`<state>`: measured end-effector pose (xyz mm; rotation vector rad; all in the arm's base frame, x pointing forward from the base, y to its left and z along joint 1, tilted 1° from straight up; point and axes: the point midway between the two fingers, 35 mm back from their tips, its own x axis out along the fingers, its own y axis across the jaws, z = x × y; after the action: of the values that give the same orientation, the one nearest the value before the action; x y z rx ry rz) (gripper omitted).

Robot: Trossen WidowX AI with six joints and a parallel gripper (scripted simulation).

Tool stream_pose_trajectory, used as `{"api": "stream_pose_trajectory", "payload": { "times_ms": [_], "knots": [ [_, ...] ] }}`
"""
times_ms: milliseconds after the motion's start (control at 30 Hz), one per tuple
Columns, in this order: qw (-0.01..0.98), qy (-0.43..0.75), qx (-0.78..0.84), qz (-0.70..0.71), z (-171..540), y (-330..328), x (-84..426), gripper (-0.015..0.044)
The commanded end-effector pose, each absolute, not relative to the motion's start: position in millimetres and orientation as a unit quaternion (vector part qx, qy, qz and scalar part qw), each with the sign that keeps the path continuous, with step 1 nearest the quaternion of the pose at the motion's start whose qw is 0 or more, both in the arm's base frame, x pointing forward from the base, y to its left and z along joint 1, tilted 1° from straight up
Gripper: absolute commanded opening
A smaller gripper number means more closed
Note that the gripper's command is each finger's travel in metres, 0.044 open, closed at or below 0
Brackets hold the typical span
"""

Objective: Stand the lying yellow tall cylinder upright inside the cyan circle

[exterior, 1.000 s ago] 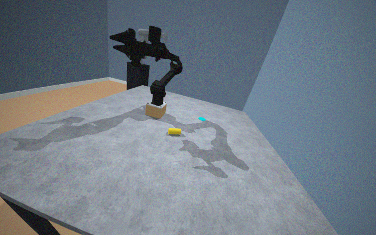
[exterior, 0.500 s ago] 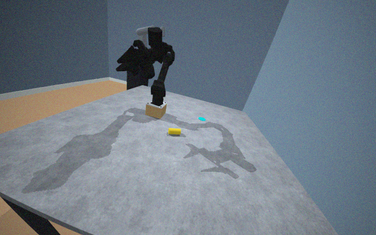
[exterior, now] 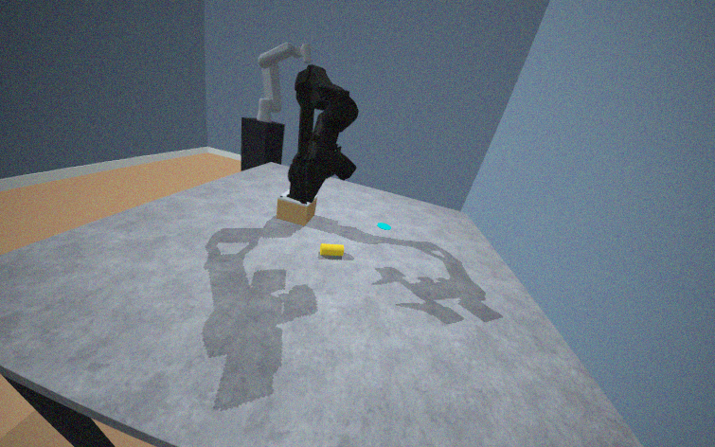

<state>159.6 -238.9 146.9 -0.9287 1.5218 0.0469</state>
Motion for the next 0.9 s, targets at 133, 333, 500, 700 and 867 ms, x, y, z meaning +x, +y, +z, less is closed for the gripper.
{"api": "stream_pose_trajectory", "payload": {
  "times_ms": [133, 333, 500, 700, 867],
  "knots": [
    [0.69, 0.656, -0.273, 0.137, 103.6, -167.7, 213.4, 0.0309],
    [0.69, 0.671, -0.202, 0.182, 88.4, -129.9, 227.4, 0.0309],
    [0.69, 0.671, -0.202, 0.182, 79.3, -131.0, 229.4, 0.0309],
    [0.69, 0.671, -0.202, 0.182, -3.6, -133.3, 233.3, 0.0309],
    [0.69, 0.671, -0.202, 0.182, -22.3, -131.7, 230.5, 0.0309]
  ]
}}
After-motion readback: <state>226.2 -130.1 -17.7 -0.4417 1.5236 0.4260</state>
